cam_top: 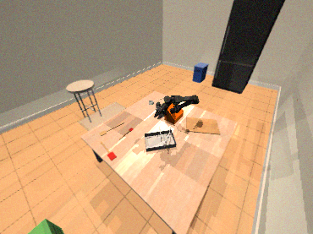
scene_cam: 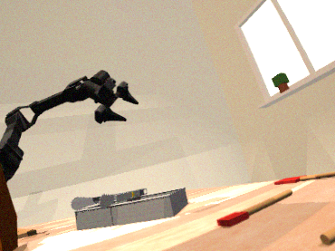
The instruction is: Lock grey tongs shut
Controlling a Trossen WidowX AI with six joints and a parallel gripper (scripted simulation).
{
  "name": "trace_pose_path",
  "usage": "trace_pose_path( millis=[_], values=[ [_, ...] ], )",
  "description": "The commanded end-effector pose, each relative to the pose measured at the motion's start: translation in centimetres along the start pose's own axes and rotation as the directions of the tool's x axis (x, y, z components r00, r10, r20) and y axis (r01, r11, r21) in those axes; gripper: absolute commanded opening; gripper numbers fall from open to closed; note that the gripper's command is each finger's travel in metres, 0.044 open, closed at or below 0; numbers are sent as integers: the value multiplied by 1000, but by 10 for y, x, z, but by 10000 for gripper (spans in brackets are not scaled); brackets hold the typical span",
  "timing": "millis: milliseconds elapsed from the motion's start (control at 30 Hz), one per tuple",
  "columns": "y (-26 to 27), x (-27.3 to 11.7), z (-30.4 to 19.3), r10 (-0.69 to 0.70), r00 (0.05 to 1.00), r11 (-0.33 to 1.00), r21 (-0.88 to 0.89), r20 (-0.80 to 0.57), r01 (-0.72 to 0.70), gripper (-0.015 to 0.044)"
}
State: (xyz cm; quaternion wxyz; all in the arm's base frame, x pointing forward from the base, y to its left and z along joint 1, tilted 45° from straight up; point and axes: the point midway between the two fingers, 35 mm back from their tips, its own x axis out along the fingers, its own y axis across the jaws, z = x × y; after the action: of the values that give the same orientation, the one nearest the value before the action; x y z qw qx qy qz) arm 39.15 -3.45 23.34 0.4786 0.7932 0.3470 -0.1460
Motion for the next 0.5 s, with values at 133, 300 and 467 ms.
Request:
trace_pose_path(
  millis=[133, 300, 467],
  values=[
    [-92, 65, -57, -435, 884, 750, 475, -171, 460, 440],
    [-160, 83, -96, -684, 687, 360, 706, -245, 610, 440],
    [-179, 85, -107, -742, 618, 241, 758, -258, 606, 440]
  ],
)
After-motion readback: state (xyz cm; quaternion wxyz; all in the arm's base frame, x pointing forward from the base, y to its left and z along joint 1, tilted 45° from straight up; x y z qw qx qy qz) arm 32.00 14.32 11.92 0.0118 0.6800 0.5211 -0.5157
